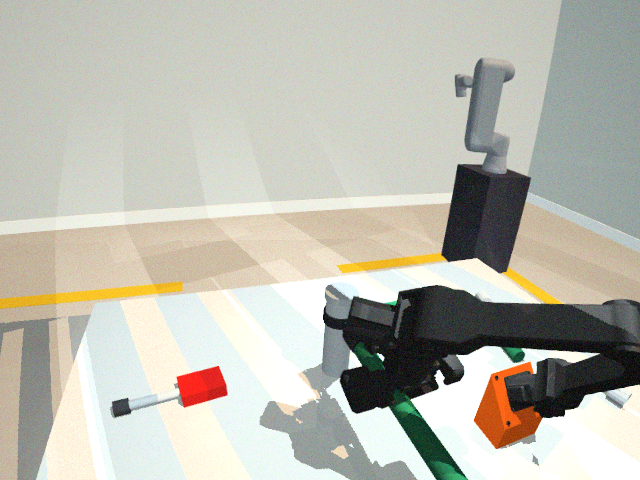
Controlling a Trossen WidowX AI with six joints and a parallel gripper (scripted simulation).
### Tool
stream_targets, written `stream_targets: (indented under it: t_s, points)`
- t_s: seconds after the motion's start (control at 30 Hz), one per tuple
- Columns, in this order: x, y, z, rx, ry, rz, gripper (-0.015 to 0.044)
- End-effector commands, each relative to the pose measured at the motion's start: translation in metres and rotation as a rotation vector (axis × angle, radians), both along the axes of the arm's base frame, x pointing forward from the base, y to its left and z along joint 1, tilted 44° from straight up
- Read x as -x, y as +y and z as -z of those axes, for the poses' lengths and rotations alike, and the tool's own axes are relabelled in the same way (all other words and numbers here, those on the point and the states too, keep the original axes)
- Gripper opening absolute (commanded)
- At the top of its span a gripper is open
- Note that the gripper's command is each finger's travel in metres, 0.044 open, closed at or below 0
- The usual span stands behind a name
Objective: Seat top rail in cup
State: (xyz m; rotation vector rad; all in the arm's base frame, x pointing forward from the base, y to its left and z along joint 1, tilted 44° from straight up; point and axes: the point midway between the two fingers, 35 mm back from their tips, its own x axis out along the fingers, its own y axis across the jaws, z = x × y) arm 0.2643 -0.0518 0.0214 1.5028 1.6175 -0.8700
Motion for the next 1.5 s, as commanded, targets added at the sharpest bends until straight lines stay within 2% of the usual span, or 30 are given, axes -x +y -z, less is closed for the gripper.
stream_targets:
  t_s: [0.0, 1.47]
  points:
    - [0.000, 0.000, 0.000, 0.001, 0.000, 0.000, 0.0000]
    - [-0.011, -0.021, 0.002, 0.002, -0.001, 0.000, 0.0000]
